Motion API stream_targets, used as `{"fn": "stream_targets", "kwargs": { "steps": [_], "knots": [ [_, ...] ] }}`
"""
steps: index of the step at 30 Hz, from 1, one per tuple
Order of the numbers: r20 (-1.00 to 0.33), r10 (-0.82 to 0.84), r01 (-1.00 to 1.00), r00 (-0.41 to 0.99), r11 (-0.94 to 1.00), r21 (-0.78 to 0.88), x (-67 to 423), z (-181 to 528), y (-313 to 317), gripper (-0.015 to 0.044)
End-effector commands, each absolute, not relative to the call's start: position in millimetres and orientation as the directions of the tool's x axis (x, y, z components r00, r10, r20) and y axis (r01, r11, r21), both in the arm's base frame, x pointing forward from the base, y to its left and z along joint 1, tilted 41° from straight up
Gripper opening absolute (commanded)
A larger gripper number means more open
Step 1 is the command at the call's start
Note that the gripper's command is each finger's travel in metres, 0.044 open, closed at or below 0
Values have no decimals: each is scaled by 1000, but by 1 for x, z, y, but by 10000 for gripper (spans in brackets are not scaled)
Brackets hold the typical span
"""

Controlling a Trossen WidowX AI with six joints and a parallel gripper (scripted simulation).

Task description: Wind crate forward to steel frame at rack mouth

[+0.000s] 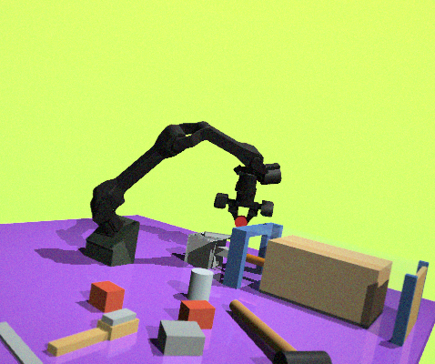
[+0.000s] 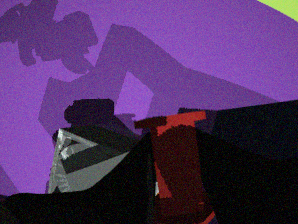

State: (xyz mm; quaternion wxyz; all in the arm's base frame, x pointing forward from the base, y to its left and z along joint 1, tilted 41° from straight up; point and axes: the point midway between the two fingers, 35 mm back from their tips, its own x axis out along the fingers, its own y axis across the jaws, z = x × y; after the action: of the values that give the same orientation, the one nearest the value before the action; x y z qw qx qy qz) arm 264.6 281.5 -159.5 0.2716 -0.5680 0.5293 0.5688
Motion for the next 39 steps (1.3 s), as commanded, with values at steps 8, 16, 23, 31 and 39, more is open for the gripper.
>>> {"fn": "stream_targets", "kwargs": {
  "steps": [8, 16, 23, 31, 39],
  "knots": [
    [-933, -276, -897, -231, -311, 314, 239, -171, 298, 0],
    [-933, -276, -897, -231, -311, 314, 231, -173, 302, 0],
    [-933, -276, -897, -232, -312, 315, 223, -175, 305, 0],
    [-933, -275, -896, -232, -312, 315, 213, -176, 307, 0],
    [-933, -275, -896, -233, -312, 316, 203, -177, 309, 0]
  ]
}}
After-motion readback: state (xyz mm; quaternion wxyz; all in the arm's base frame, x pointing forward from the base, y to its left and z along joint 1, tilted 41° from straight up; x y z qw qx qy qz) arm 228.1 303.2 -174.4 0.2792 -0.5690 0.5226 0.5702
